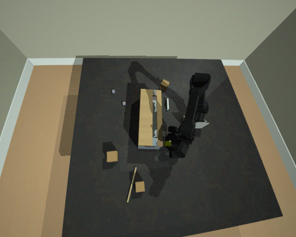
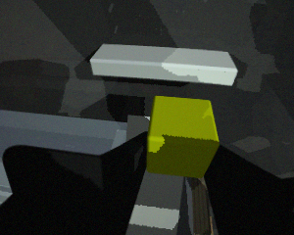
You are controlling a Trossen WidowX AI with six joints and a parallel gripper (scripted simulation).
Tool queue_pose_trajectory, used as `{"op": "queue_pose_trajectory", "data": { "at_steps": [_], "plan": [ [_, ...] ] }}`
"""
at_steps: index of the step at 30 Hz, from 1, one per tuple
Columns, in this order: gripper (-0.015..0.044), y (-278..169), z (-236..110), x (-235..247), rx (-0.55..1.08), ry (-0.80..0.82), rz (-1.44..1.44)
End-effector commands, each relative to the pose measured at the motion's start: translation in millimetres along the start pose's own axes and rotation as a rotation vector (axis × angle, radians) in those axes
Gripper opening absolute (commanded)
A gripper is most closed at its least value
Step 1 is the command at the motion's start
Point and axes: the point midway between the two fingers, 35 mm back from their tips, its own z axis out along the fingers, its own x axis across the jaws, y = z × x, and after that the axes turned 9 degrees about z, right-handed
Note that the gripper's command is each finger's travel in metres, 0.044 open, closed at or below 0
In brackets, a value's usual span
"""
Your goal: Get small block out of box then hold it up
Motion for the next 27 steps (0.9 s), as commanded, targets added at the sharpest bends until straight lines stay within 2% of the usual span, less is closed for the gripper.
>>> {"op": "queue_pose_trajectory", "data": {
  "at_steps": [1, 7, 27],
  "plan": [
    [0.0000, -8, -19, -2, 0.001, -0.009, 0.000],
    [0.0000, -12, -29, -2, -0.002, -0.027, -0.040],
    [0.0000, -36, -118, 10, 0.035, -0.293, -0.569]
  ]
}}
